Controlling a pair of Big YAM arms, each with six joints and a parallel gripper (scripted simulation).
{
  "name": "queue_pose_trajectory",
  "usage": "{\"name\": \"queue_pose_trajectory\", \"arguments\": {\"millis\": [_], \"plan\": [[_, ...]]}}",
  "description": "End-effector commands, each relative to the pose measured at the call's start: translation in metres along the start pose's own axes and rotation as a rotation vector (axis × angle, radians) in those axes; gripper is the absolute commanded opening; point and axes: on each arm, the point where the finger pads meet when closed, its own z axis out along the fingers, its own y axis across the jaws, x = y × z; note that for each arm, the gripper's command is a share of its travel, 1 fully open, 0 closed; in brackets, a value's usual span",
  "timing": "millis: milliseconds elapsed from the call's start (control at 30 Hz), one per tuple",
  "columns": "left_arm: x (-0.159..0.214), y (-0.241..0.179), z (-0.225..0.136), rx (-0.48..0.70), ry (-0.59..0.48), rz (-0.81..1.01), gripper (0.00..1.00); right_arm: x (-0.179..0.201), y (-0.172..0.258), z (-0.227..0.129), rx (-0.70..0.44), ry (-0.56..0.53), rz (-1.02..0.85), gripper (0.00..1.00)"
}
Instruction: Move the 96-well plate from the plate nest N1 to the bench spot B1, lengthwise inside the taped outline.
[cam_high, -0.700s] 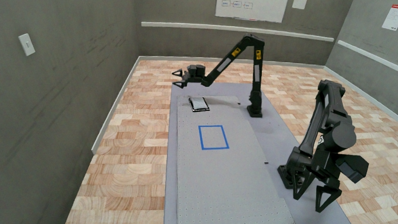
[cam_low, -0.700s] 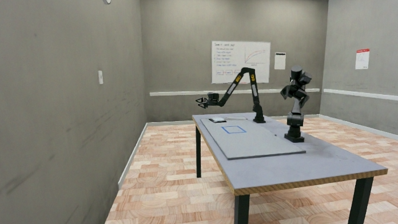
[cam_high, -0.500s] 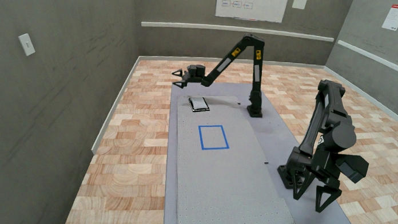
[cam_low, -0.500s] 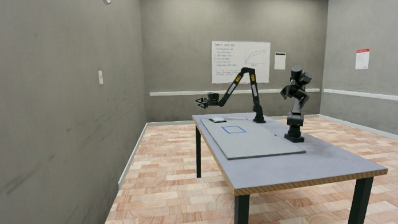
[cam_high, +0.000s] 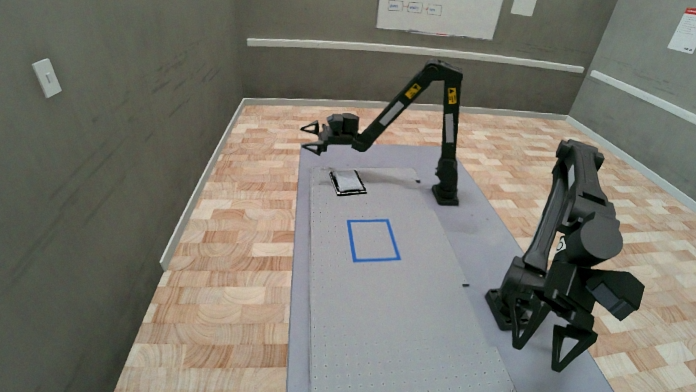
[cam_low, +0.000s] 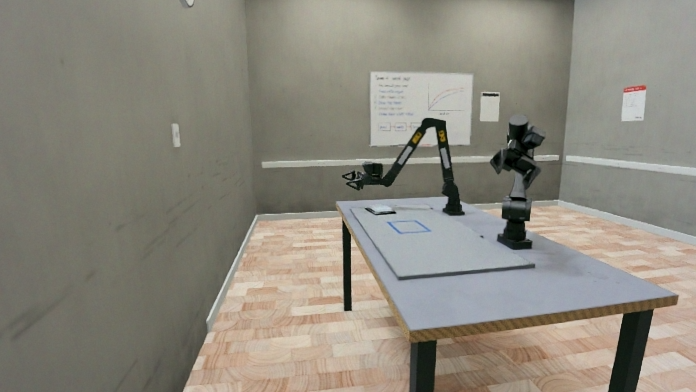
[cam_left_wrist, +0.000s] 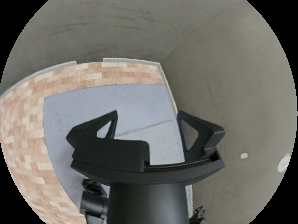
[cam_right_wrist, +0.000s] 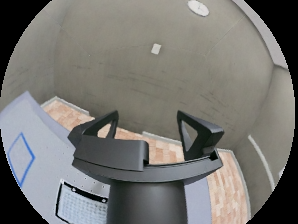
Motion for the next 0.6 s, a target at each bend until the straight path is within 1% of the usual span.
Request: {"name": "queue_pose_trajectory", "arguments": {"millis": [0,67,100,200,333,400,433,467,500,533,567], "plan": [[-0.002,-0.017,0.003,0.042,-0.006,0.051,1.0,-0.019,-0.003,0.012,-0.004,-0.006,-0.092,1.0],[0.005,-0.034,0.008,0.086,0.004,0.105,1.0,-0.01,-0.001,0.017,-0.016,0.053,-0.169,1.0],[0.018,-0.044,0.015,0.116,0.023,0.149,1.0,-0.004,0.0,0.019,-0.028,0.097,-0.214,1.0],[0.044,-0.104,0.019,0.273,0.043,0.292,1.0,0.015,0.006,0.024,-0.08,0.248,-0.336,1.0],[0.095,-0.162,0.016,0.443,0.081,0.433,1.0,0.032,0.014,0.021,-0.16,0.4,-0.445,1.0],[0.095,-0.162,0.016,0.443,0.081,0.433,1.0,0.032,0.014,0.021,-0.16,0.4,-0.445,1.0],[0.109,-0.176,0.013,0.489,0.088,0.473,1.0,0.036,0.017,0.018,-0.192,0.439,-0.489,1.0],[0.14,-0.18,0.015,0.525,0.121,0.523,1.0,0.041,0.021,0.015,-0.228,0.483,-0.529,1.0],[0.151,-0.201,0.006,0.585,0.118,0.557,1.0,0.044,0.024,0.012,-0.263,0.523,-0.563,1.0],[0.168,-0.211,0.0,0.63,0.129,0.591,1.0,0.047,0.027,0.008,-0.295,0.559,-0.592,1.0],[0.176,-0.23,-0.011,0.684,0.122,0.614,1.0,0.049,0.029,0.004,-0.327,0.59,-0.618,1.0]]}}
